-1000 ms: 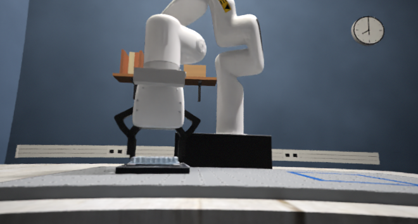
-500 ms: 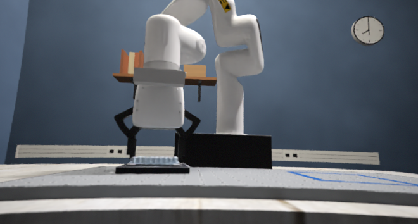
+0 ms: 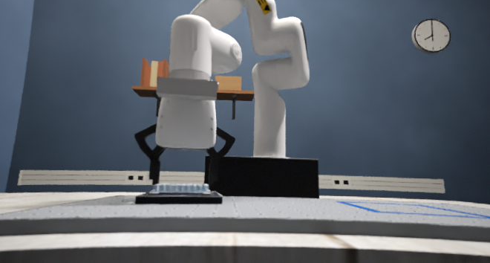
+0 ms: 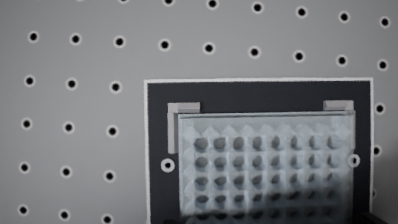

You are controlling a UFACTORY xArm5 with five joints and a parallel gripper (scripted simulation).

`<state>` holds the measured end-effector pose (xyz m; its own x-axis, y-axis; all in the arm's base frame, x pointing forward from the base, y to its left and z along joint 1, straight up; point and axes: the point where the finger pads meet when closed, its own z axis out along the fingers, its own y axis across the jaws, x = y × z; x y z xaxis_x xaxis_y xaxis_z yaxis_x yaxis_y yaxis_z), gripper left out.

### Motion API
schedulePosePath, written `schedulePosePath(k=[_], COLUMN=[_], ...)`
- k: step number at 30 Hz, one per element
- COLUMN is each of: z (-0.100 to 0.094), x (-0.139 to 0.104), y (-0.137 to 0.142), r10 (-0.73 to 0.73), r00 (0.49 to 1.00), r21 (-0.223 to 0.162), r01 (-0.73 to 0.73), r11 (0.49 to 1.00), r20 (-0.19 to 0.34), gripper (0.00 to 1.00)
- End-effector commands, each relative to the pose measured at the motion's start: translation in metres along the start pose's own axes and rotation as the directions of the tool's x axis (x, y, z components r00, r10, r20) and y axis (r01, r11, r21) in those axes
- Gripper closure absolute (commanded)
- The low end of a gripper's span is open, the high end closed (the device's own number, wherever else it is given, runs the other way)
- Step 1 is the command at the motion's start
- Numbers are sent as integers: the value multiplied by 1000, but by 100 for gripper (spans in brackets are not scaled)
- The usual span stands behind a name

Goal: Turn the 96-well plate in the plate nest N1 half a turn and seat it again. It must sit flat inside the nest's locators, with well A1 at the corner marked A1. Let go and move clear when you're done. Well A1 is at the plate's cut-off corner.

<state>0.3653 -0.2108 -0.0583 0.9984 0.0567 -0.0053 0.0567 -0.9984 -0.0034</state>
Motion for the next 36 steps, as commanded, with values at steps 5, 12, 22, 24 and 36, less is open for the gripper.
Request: schedulePosePath(k=[5,12,22,24,36], z=[-21,-35,-61,-64,-87], x=[2,2,2,2,2], y=[1,1,1,1,1], r10=[0,0,0,0,0], r00=[1000,1000,1000,1000,1000], r21=[0,0,0,0,0], r01=[0,0,0,0,0], r11=[1000,1000,1000,1000,1000], r20=[-7,-7,-7,-7,-7], gripper=[0,0,0,0,0])
